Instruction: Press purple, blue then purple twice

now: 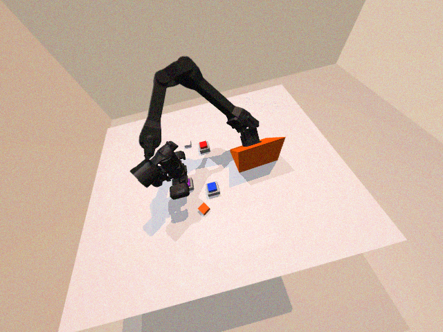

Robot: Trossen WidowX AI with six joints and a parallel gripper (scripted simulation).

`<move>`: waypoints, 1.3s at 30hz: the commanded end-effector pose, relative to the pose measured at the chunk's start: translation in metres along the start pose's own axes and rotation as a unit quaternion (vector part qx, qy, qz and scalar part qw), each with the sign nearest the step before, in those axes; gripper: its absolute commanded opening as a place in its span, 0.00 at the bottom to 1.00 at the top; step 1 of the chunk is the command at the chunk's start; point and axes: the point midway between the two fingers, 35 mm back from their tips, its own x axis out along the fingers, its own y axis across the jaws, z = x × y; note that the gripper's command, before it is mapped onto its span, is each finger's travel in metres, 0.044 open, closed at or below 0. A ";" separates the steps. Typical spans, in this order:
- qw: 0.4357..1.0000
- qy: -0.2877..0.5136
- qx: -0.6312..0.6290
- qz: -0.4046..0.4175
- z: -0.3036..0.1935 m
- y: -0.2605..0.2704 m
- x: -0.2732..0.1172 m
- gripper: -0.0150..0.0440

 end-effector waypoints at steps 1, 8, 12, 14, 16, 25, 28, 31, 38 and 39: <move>1.000 0.000 -0.003 -0.003 -0.001 -0.001 0.001 0.29; 1.000 0.000 -0.003 -0.002 -0.001 0.000 -0.032 0.29; 1.000 0.000 -0.003 -0.002 -0.001 0.000 -0.032 0.29; 1.000 0.000 -0.003 -0.002 -0.001 0.000 -0.030 0.29; 1.000 0.000 -0.003 -0.002 -0.001 0.000 -0.027 0.29; 1.000 0.000 -0.003 -0.003 0.000 0.000 -0.013 0.29; 1.000 0.000 -0.003 -0.003 -0.001 0.000 -0.008 0.29; 1.000 0.000 -0.003 -0.003 -0.001 -0.001 -0.003 0.29; 1.000 0.000 -0.003 -0.003 -0.001 -0.001 0.001 0.29; 1.000 0.000 -0.003 -0.003 -0.001 -0.001 0.001 0.29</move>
